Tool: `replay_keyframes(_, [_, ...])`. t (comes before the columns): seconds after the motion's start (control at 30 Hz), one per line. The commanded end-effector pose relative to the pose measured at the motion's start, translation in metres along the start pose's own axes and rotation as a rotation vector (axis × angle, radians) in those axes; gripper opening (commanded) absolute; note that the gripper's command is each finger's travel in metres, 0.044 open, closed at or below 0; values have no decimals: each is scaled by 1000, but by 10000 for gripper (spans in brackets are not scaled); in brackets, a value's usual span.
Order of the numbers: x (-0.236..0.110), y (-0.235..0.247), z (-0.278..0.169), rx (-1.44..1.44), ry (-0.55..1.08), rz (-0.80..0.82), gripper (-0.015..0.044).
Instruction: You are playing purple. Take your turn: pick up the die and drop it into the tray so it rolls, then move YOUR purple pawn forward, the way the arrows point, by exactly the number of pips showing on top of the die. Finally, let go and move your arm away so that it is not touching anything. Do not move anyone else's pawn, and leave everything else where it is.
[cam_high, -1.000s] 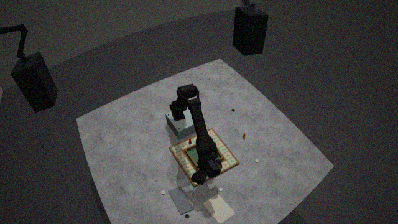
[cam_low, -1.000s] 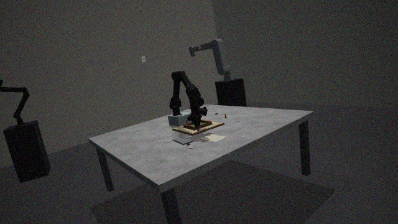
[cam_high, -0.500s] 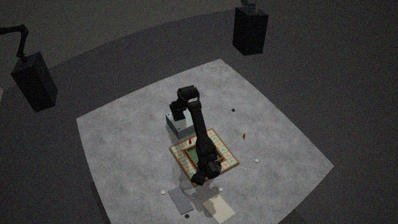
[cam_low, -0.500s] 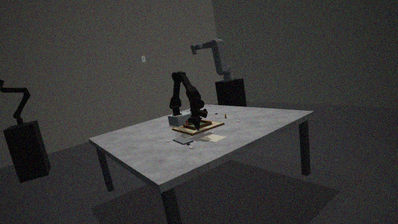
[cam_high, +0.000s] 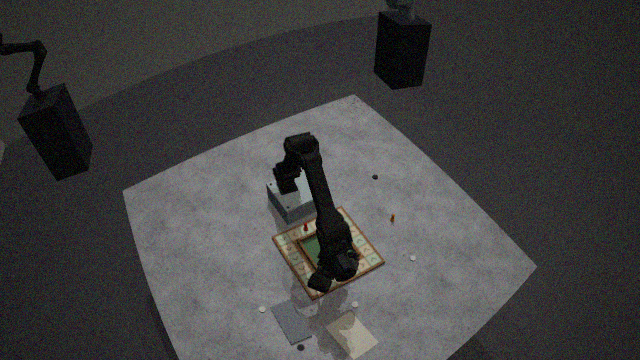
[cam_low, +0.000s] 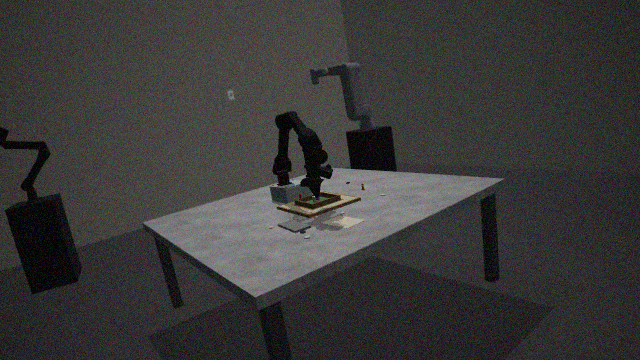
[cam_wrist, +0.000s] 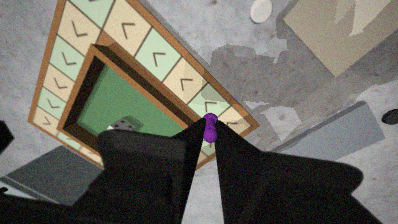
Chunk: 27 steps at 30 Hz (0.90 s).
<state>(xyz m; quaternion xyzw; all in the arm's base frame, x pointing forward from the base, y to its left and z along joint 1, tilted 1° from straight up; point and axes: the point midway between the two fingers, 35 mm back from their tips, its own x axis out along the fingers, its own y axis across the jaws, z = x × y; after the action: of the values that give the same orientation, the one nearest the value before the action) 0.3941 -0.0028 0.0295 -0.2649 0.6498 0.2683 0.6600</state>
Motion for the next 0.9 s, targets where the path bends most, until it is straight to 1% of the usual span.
replay_keyframes(0.0, [-30,-1,1,-3,-4,-7,0])
replay_keyframes(0.2, [-75,4,-2,-3,-4,-7,0])
replay_keyframes(0.33, [-79,5,-3,-3,-4,-7,0])
replay_keyframes(0.47, [-68,14,6,-7,-6,-3,0])
replay_keyframes(0.87, [-6,73,51,-4,-8,0,0])
